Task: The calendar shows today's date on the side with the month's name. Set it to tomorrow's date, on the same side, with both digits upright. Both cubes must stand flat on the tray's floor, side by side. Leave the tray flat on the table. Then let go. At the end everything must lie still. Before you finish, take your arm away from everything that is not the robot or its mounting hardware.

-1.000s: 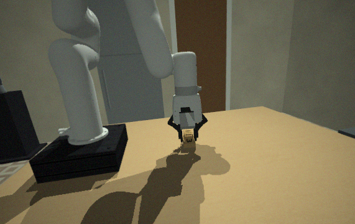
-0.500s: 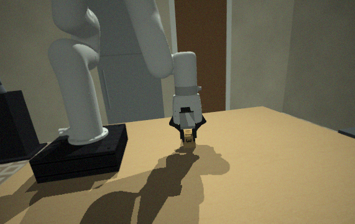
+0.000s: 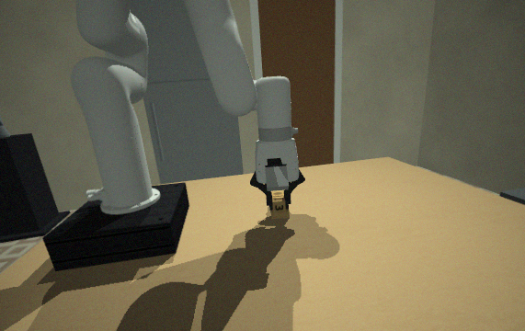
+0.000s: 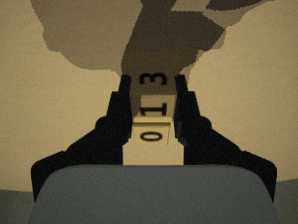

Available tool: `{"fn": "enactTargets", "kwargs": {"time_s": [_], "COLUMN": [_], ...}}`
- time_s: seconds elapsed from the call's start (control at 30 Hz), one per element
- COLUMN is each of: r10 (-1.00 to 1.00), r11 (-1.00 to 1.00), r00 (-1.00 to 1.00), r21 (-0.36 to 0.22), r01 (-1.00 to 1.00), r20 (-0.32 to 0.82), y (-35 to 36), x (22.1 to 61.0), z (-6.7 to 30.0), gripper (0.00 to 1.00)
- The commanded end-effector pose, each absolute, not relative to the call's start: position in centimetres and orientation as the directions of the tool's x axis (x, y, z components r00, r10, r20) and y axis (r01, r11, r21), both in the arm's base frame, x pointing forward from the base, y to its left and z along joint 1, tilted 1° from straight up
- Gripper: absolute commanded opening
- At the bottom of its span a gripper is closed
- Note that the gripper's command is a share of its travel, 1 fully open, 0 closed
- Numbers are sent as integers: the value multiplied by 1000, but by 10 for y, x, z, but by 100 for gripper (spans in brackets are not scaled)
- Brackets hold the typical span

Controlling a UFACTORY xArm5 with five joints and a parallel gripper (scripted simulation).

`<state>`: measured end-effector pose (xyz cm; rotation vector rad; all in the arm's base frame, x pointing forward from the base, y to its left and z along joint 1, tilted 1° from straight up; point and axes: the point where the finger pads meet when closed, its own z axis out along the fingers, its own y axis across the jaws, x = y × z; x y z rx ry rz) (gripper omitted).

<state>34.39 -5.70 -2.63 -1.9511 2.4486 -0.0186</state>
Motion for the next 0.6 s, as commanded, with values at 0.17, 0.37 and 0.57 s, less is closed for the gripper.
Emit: {"fn": "enactTargets", "kwargs": {"time_s": [0.17, 0.37, 0.57], "r10": [-975, -975, -975], "r11": [223, 223, 223], "r00": [-223, -223, -223], "r21": [-19, -19, -19], "r01": [-975, -975, -975], "r20": [-1, -1, -1], "y": [-57, -57, -57], "x": [345, 345, 345], "z": [-26, -25, -6], "gripper": [29, 29, 29]}}
